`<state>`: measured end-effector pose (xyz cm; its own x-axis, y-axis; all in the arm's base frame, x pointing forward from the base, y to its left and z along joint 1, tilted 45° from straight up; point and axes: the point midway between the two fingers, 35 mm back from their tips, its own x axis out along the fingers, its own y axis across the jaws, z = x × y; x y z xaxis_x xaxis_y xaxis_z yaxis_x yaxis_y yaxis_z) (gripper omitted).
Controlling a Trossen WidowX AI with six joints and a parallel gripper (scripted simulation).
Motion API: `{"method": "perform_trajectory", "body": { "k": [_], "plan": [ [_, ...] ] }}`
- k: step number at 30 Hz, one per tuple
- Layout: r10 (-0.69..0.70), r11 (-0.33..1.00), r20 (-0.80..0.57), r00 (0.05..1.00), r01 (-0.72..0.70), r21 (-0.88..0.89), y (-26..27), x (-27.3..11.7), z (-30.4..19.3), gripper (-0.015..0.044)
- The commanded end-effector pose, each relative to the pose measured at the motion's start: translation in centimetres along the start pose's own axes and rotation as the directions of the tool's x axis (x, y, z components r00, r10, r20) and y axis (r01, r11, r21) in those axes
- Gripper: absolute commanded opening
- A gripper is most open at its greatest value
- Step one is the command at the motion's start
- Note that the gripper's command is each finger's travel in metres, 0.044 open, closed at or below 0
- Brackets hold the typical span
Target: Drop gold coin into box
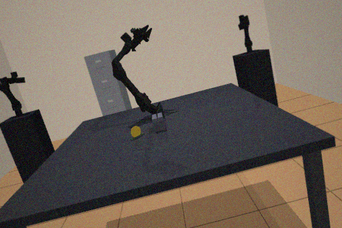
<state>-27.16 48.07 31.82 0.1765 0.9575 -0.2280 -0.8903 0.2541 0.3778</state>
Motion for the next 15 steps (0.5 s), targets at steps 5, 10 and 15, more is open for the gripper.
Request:
{"method": "perform_trajectory", "body": {
  "k": [5, 10, 15],
  "plan": [
    [-0.131, 0.991, -0.003, 0.991, 0.131, 0.009, -5.3, 3.5, 1.7, 0.0269],
    [-0.311, 0.950, -0.013, 0.950, 0.311, 0.030, -13.4, 7.0, 3.9, 0.0161],
    [-0.473, 0.880, -0.022, 0.881, 0.473, 0.031, -21.2, 7.9, 6.2, 0.0161]
  ]
}}
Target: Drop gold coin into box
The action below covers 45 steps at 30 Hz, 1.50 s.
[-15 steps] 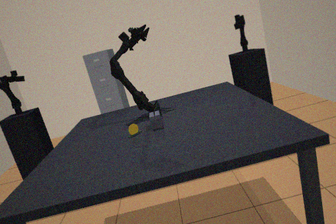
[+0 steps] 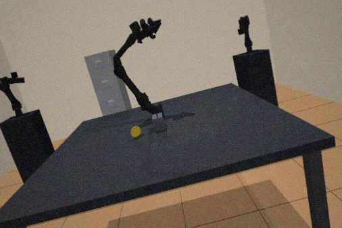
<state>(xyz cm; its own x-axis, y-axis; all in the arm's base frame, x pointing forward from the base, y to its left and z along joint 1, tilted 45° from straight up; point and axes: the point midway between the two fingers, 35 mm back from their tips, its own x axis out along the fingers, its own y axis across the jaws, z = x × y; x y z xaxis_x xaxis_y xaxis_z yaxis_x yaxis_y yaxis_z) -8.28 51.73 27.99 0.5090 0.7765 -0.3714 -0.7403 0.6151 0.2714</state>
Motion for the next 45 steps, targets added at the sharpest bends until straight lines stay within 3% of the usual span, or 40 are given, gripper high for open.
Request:
{"method": "perform_trajectory", "body": {
  "k": [1, 13, 24, 35, 42, 45],
  "plan": [
    [-0.121, 0.992, -0.010, 0.993, 0.121, 0.020, -4.9, 2.5, 1.7, 0.0161],
    [-0.533, 0.833, -0.093, 0.841, 0.541, 0.119, -24.5, 7.8, 6.4, 0.0161],
    [-0.801, 0.499, -0.242, 0.547, 0.834, 0.236, -42.8, 4.6, 8.3, 0.0161],
    [-0.859, -0.045, -0.502, 0.098, 0.963, 0.264, -58.2, -6.0, 5.8, 0.0161],
    [-0.700, -0.440, -0.686, -0.198, 0.877, 0.195, -64.1, -16.3, 2.6, 0.0161],
    [-0.614, -0.555, -0.738, -0.278, 0.817, 0.154, -65.0, -19.9, 1.4, 0.0161]
  ]
}}
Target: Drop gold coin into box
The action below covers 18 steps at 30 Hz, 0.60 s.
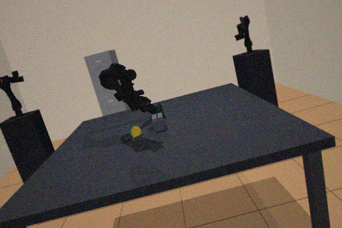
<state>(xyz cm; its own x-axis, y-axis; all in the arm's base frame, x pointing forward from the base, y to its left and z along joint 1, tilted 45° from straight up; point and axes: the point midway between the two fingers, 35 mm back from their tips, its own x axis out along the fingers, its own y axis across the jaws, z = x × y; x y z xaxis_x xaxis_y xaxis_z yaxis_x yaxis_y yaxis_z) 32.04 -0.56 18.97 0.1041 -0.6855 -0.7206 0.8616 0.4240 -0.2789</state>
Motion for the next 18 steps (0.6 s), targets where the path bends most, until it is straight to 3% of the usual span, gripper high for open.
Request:
{"method": "perform_trajectory", "body": {
  "k": [1, 6, 10, 18],
  "plan": [
    [-0.106, 0.992, -0.052, 0.993, 0.109, 0.058, -3.0, 1.9, 0.9, 0.0161],
    [-0.113, 0.992, -0.054, 0.992, 0.116, 0.059, -3.7, 2.1, 0.9, 0.0161],
    [-0.140, 0.990, -0.060, 0.988, 0.142, 0.026, -4.2, 5.1, 0.8, 0.0161],
    [-0.142, 0.989, -0.060, 0.988, 0.143, 0.025, -4.6, 6.7, 0.7, 0.0161]
  ]
}}
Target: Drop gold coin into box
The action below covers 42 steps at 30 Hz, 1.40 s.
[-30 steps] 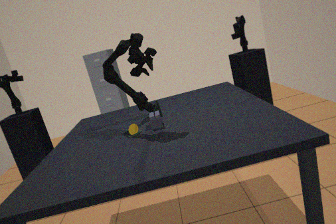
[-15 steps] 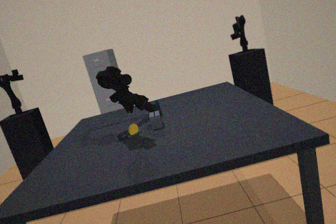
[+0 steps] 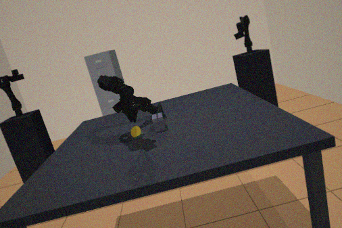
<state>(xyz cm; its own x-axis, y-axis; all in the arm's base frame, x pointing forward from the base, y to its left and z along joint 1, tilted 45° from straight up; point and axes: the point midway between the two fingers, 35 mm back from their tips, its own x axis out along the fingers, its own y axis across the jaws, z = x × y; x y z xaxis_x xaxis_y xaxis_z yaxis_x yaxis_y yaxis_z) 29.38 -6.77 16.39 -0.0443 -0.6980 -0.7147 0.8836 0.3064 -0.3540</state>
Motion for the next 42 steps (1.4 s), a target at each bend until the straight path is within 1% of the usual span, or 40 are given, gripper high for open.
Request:
{"method": "perform_trajectory", "body": {
  "k": [1, 42],
  "plan": [
    [-0.007, 1.000, 0.003, 1.000, 0.007, -0.008, -0.2, 1.0, 0.0, 0.0161],
    [-0.007, 1.000, 0.005, 1.000, 0.007, -0.007, -0.3, 7.4, 0.1, 0.0161]
  ]
}}
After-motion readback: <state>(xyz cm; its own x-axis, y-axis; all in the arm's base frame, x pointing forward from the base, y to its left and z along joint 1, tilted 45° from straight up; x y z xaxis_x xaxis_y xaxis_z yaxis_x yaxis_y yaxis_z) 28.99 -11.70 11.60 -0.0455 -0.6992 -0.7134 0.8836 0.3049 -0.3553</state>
